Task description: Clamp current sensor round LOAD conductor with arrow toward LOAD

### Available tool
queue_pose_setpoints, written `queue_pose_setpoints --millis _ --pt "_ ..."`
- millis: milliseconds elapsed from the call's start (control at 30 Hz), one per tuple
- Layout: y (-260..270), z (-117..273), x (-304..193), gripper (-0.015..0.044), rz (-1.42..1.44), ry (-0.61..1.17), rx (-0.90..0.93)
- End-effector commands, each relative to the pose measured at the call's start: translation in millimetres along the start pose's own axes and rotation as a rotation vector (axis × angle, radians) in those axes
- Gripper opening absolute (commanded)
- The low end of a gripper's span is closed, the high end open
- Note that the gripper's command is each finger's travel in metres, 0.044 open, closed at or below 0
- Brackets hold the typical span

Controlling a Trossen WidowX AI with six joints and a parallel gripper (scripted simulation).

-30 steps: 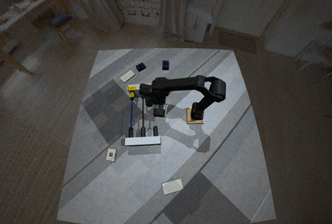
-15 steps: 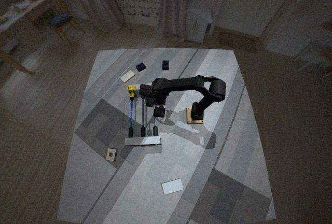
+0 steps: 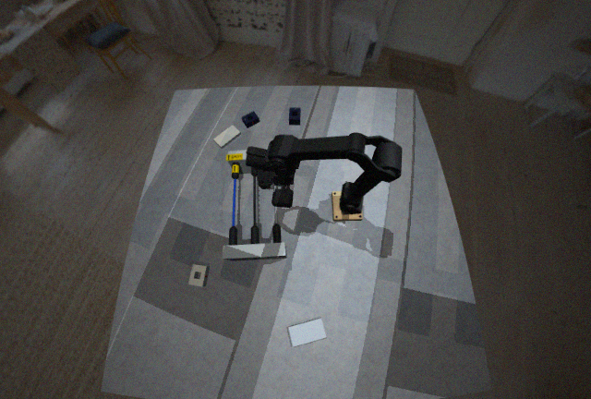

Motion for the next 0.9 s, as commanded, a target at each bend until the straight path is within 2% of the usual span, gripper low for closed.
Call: queue_pose_setpoints --millis 0,567,867 --pt "-0.3 17.1 2.9 0.0000 0.002 -0.008 -0.001" --pt "0.2 94.7 -2.7 0.0000 0.002 -0.005 0.001" --pt "2.4 97.8 10.5 0.0000 -0.137 -0.031 0.007"
Point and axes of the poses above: the point midway between the two fingers, 35 mm back from their tips, its own z axis back along the fingers, its own y axis across the jaws, x = y × z, the point moved 5 cm from there along z, back along the fingers, and after that the axes turned 4 degrees about -z, right-handed, at the moved point
